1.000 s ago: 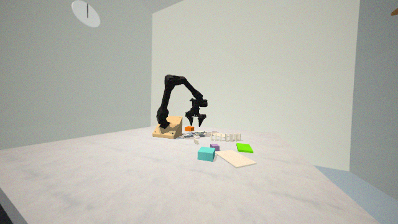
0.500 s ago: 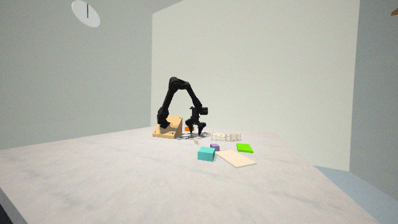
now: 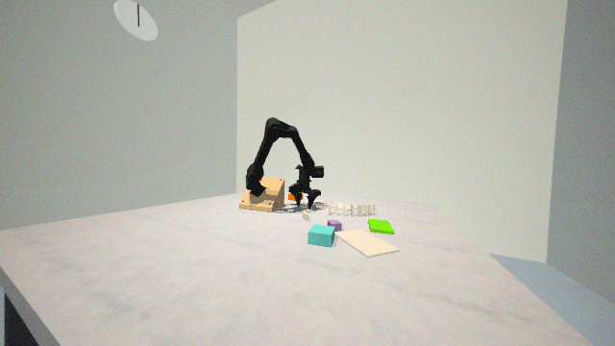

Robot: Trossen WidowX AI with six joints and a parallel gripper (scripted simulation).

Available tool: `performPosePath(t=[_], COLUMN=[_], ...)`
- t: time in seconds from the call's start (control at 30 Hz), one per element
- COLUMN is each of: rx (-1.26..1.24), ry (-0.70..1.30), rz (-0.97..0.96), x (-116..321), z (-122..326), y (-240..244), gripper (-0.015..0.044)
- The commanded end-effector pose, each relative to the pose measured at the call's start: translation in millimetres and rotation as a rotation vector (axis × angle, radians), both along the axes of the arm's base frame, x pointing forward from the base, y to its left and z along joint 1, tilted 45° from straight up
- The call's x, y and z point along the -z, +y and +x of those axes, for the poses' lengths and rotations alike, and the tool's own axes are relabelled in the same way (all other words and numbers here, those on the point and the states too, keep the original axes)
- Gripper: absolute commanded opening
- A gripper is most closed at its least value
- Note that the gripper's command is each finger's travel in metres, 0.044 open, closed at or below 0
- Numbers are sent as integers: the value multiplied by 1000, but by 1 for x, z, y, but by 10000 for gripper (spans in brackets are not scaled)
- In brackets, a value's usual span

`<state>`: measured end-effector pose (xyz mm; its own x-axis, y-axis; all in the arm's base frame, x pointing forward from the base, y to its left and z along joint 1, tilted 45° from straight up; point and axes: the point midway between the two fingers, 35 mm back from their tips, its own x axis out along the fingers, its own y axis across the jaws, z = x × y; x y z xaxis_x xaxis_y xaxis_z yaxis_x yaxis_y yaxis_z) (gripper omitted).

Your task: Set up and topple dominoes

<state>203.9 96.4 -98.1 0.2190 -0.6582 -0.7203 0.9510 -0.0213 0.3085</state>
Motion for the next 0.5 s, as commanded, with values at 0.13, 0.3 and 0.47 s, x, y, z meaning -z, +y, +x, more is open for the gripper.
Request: performPosePath(t=[0.13, 0.3, 0.47], rx=[-7, -7, -7], ry=[3, 3, 3], rz=[-8, -8, -8], x=[0, 0, 0], z=[0, 0, 0], y=[-2, -2, -2], gripper=[204, 107, 107])
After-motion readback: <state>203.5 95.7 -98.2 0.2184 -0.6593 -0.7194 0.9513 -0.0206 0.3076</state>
